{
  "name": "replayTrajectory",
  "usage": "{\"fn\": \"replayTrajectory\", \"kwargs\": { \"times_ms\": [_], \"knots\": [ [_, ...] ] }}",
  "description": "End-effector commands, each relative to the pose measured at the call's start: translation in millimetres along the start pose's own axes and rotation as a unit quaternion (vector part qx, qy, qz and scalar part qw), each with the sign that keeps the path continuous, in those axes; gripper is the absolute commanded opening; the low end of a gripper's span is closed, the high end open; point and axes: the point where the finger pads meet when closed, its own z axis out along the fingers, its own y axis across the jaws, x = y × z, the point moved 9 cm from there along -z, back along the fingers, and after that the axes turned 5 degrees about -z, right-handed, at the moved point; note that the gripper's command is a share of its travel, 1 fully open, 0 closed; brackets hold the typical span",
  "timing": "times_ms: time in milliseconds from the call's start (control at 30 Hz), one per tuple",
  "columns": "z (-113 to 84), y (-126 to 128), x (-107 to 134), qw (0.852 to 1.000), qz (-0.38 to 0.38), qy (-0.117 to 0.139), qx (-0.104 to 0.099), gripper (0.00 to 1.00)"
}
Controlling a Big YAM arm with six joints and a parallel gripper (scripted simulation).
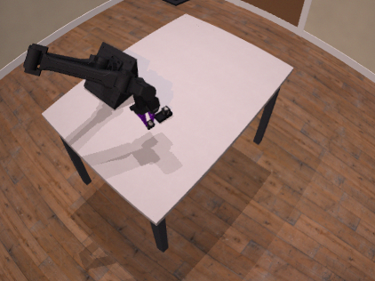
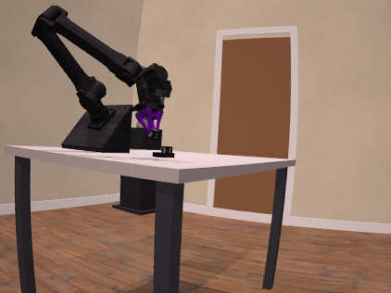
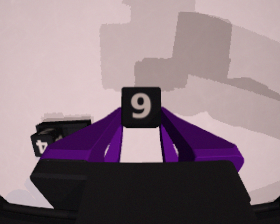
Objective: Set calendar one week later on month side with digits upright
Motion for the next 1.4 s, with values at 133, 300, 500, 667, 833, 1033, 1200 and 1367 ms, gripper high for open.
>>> {"fn": "replayTrajectory", "kwargs": {
  "times_ms": [133, 300, 500, 667, 833, 1033, 1200, 1367],
  "knots": [
    [-8.4, -0.2, -31.8, 0.999, 0.026, 0.037, -0.004, 0.25],
    [-8.7, -0.7, -32.7, 0.999, 0.025, 0.042, -0.004, 0.25],
    [-6.8, -0.6, -35.8, 0.998, 0.026, 0.059, -0.009, 0.25],
    [3.9, -7.7, -44.3, 0.991, 0.034, 0.131, -0.013, 0.25],
    [5.7, -9.8, -52.4, 0.983, 0.034, 0.179, -0.015, 0.25],
    [2.3, -6.9, -54.6, 0.983, 0.030, 0.178, -0.016, 0.25],
    [10.4, -10.4, -59.8, 0.974, 0.033, 0.223, -0.021, 0.25],
    [17.8, -12.1, -70.9, 0.955, 0.033, 0.295, -0.028, 0.25]
  ]
}}
